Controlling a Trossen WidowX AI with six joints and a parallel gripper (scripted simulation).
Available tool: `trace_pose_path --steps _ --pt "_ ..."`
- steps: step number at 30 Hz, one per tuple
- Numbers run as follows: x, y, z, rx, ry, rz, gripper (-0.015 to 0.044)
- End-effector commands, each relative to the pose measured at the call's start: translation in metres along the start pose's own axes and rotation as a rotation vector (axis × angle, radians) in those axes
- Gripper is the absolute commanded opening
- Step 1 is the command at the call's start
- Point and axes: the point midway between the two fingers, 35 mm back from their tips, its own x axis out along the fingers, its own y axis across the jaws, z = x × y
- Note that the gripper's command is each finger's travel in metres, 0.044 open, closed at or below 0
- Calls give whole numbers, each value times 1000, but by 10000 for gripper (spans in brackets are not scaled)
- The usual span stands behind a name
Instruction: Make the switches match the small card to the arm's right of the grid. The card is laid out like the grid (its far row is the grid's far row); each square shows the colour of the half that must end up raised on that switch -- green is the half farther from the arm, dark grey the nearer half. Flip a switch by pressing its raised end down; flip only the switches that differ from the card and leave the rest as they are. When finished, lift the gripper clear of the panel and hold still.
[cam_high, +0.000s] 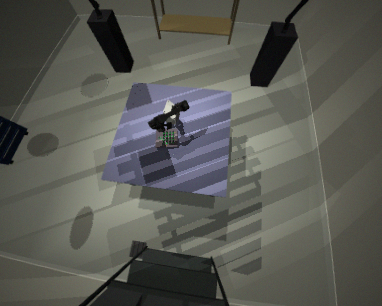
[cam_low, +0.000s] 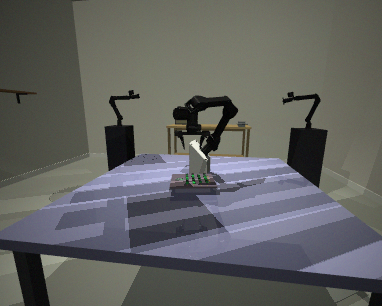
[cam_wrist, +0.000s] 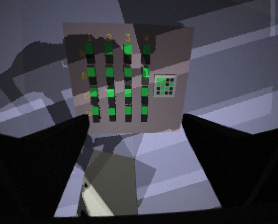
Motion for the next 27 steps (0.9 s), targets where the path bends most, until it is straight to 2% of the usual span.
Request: trace_pose_path --steps 1,7,13,15,17,27 --pt "3 0 1 0 1 0 374" --pt "94 9 23 0 22 10 216" --pt "100 9 24 0 25 11 59" --pt "121 10 24 0 40 12 6" --pt "132 10 24 0 48 13 0" --pt "137 10 24 0 48 13 0"
